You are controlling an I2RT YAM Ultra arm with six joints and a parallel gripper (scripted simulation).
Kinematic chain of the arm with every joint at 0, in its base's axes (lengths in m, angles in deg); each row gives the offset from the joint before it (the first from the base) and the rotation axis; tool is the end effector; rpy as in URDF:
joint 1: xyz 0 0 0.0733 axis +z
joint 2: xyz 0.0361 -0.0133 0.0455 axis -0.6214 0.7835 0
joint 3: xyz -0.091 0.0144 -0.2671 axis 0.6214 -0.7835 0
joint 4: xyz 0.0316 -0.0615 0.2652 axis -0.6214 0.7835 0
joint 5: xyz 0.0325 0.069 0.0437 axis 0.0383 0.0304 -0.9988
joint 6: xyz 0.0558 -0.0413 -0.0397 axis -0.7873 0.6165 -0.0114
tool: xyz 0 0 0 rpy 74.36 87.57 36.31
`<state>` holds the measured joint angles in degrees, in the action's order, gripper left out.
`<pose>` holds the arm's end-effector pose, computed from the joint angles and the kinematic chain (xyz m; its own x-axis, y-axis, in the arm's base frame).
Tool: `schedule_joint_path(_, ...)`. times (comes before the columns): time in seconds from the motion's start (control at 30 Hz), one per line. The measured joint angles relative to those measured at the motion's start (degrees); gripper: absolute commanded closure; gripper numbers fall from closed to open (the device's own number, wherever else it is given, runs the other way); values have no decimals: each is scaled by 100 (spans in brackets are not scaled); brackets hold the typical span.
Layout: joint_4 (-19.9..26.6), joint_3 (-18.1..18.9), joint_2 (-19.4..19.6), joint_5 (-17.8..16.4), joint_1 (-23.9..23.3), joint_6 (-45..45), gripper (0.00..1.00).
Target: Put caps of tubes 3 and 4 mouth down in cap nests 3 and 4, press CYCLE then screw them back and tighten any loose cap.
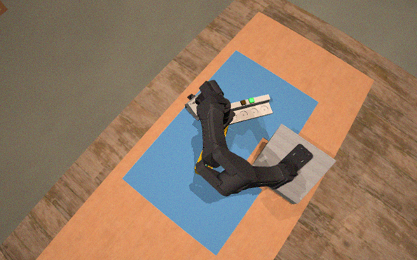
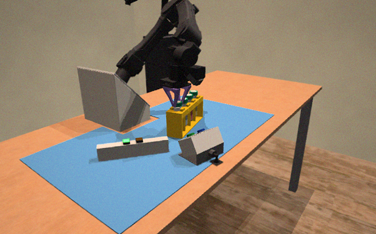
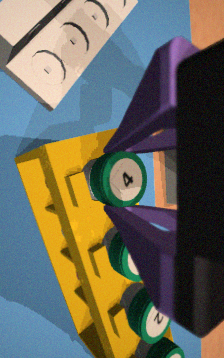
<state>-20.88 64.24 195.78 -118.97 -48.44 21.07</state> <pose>0.3260 -0.0093 0.0778 -0.9939 -0.0982 0.0502 -0.0335 0.7027 0.7107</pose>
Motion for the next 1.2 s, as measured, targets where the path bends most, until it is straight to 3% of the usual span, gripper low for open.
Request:
schedule_joint_path(0.53, 7, -2, -2, -17, 0, -63, 100)
schedule_joint_path(1.2, -17, -11, -2, -17, 0, -3161, 100)
